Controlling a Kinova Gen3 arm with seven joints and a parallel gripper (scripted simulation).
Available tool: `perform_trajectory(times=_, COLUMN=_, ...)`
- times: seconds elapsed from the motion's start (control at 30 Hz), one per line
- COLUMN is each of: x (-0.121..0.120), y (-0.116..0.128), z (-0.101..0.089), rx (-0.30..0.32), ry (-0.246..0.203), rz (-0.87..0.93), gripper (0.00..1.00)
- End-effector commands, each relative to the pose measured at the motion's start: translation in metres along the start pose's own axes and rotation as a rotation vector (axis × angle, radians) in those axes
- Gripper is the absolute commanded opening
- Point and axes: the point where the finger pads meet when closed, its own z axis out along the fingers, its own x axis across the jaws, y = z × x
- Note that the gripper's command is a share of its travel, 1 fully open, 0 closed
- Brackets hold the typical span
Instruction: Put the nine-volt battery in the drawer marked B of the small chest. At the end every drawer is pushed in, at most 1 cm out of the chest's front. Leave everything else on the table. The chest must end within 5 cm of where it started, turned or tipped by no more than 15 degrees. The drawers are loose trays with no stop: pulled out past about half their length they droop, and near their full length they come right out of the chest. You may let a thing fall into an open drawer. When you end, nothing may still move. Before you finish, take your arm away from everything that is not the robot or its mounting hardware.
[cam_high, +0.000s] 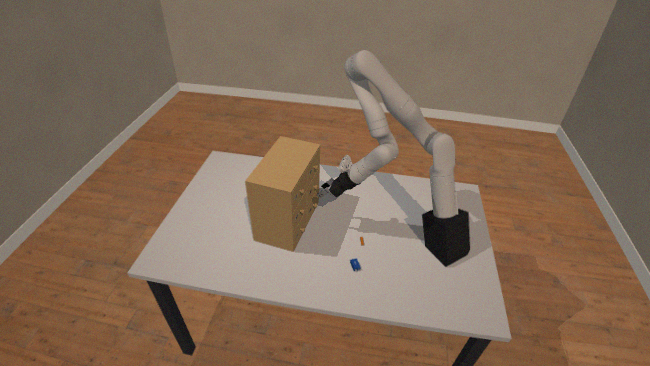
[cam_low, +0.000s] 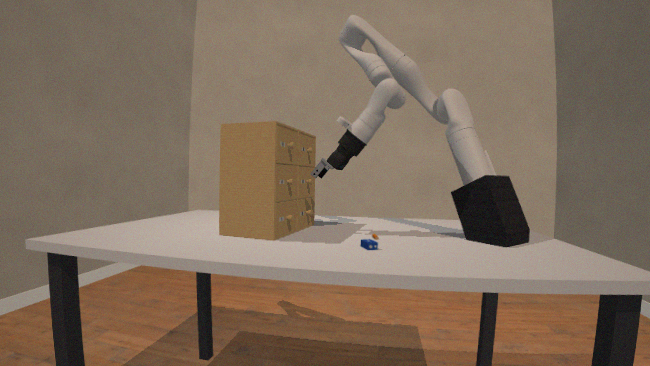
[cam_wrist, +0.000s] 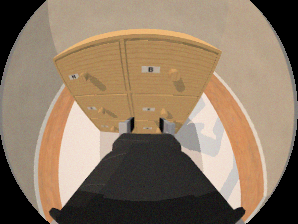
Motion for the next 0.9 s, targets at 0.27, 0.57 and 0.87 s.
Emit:
perform_trajectory(times=0.27, x=0.000, y=-0.003, z=-0.004, rx=-0.014, ry=-0.002, rz=0.004, gripper=1.00)
perform_trajectory(times=0.57, x=0.000, y=-0.004, z=-0.010, rx=-0.045, ry=-0.001, rz=0.004, gripper=1.00)
perform_trajectory(times=0.87, x=0.000, y=-0.004, z=-0.016, rx=-0.077, ry=-0.003, rz=0.004, gripper=1.00)
